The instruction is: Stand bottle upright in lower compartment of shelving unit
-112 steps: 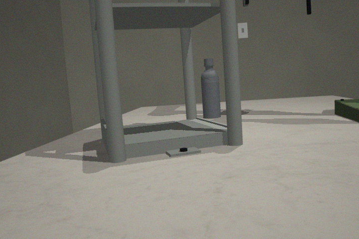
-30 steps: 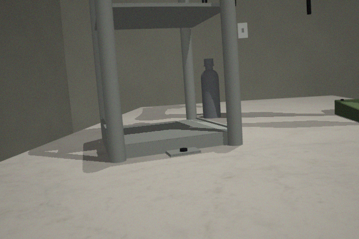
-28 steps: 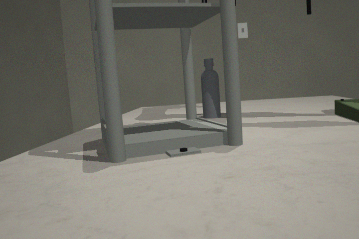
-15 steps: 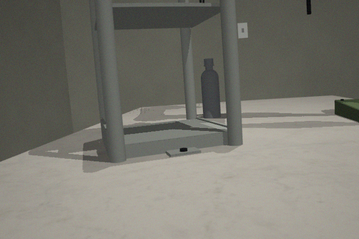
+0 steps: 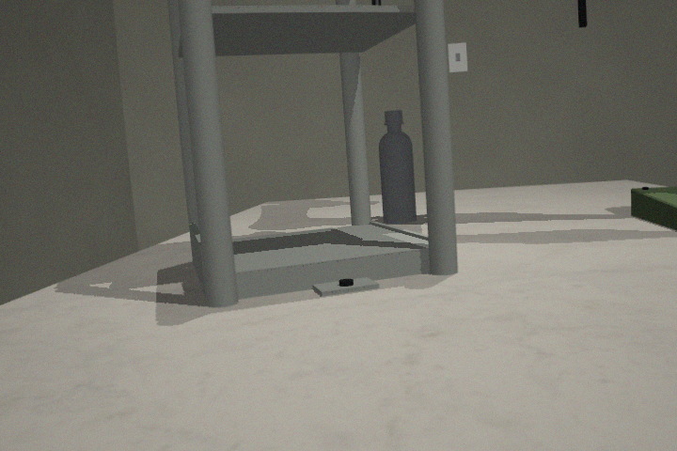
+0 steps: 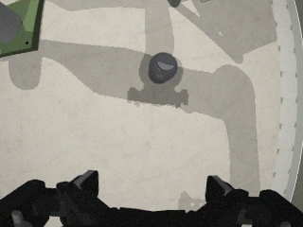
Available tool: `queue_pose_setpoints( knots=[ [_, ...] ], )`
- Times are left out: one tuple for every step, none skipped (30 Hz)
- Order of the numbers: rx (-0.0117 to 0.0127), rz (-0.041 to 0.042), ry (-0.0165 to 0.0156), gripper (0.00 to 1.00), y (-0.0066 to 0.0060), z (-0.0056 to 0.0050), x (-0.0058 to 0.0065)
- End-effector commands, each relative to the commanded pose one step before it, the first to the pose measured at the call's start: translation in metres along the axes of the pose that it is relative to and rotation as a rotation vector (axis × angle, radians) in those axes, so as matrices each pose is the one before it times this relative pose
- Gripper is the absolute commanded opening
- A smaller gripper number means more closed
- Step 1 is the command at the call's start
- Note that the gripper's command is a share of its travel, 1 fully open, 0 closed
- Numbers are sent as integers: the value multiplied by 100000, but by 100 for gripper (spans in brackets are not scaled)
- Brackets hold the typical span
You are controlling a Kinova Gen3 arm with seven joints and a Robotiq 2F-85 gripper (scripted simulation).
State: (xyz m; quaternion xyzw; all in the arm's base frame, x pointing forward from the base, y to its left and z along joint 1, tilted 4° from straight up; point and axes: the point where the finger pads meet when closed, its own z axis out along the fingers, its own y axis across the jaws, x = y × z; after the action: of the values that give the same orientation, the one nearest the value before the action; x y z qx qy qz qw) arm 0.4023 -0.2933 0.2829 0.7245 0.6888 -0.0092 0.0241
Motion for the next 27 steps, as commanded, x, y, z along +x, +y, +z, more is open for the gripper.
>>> queue_pose_setpoints(
  knots=[
    [-331, -675, -20, 100, 187, -119, 302],
    [0, 0, 0, 100, 0, 0, 0],
    [0, 0, 0, 100, 0, 0, 0],
    [0, 0, 0, 100, 0, 0, 0],
    [138, -3483, 879, 100, 238, 119, 865],
    [0, 0, 0, 100, 0, 0, 0],
    [0, 0, 0, 100, 0, 0, 0],
    [0, 0, 0, 100, 0, 0, 0],
    [0, 0, 0, 100, 0, 0, 0],
    [0, 0, 0, 100, 0, 0, 0],
    [0, 0, 0, 100, 0, 0, 0],
    [0, 0, 0, 100, 0, 0, 0],
    [126, -3352, 848, 100, 243, 119, 826],
    [0, 0, 0, 100, 0, 0, 0],
    [0, 0, 0, 100, 0, 0, 0],
    [0, 0, 0, 100, 0, 0, 0],
    [115, -3218, 816, 100, 247, 119, 786],
    [0, 0, 0, 100, 0, 0, 0],
    [0, 0, 0, 100, 0, 0, 0],
    [105, -3082, 783, 100, 248, 118, 747],
    [96, -2945, 750, 100, 248, 117, 708],
    [87, -2805, 716, 100, 245, 115, 669],
    [79, -2664, 682, 100, 242, 112, 630],
    [71, -2523, 647, 100, 236, 109, 592],
    [64, -2381, 612, 100, 230, 105, 555],
    [57, -2239, 576, 100, 222, 101, 518],
    [51, -2097, 541, 100, 213, 97, 482]
  ],
)
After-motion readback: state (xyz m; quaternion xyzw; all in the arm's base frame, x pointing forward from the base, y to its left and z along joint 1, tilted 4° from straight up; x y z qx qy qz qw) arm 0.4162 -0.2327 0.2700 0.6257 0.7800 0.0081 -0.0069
